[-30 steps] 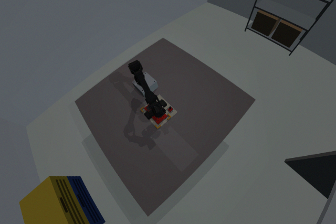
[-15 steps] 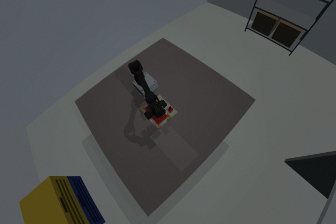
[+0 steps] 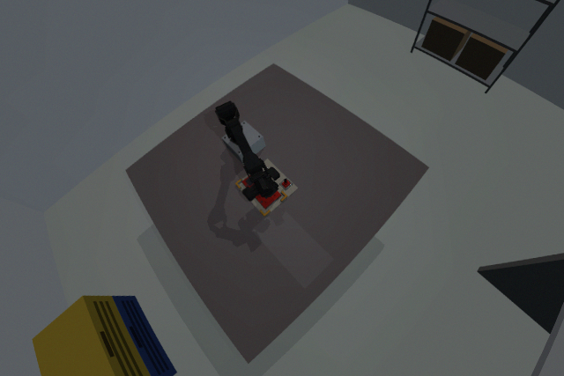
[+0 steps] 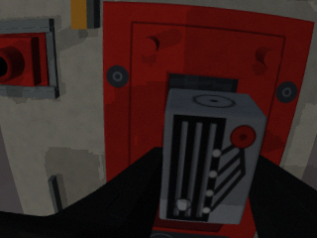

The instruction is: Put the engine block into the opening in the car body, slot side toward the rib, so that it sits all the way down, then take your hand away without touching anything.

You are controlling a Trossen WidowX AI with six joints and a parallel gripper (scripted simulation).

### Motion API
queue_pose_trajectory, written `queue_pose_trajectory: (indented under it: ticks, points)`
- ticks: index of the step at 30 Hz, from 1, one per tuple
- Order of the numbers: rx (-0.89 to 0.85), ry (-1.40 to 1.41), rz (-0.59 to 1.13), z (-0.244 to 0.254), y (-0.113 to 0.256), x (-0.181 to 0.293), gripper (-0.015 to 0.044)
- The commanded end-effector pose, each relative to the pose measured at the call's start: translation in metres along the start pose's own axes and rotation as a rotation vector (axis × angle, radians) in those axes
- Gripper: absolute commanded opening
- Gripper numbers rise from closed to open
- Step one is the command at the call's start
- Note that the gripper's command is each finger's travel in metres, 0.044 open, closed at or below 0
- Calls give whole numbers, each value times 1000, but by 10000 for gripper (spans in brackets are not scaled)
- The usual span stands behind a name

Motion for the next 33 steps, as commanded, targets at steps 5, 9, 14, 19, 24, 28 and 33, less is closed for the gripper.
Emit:
queue_pose_trajectory:
  ticks: [5, 9, 14, 19, 24, 28, 33]
  points:
    - [-3, -20, 0, 0, -3, 0, 158]
    - [-3, -32, 0, 0, -4, 0, 158]
    - [-3, -29, 0, 0, -6, 0, 158]
    - [-3, -23, 0, 0, -7, 0, 158]
    - [-3, -17, 0, 0, -9, 0, 158]
    - [-3, -13, 0, 0, -10, 0, 158]
    - [-3, -13, 0, 0, -11, 0, 158]
Point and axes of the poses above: the point midway between the two fingers, 35 mm back from their tips, its own y axis back along the fingers, its own z axis across the jaws, x = y × z, the point moved 8 cm from there along y, back along the fingers, and after that the axes turned 4 degrees about y, right-handed, at the moved point
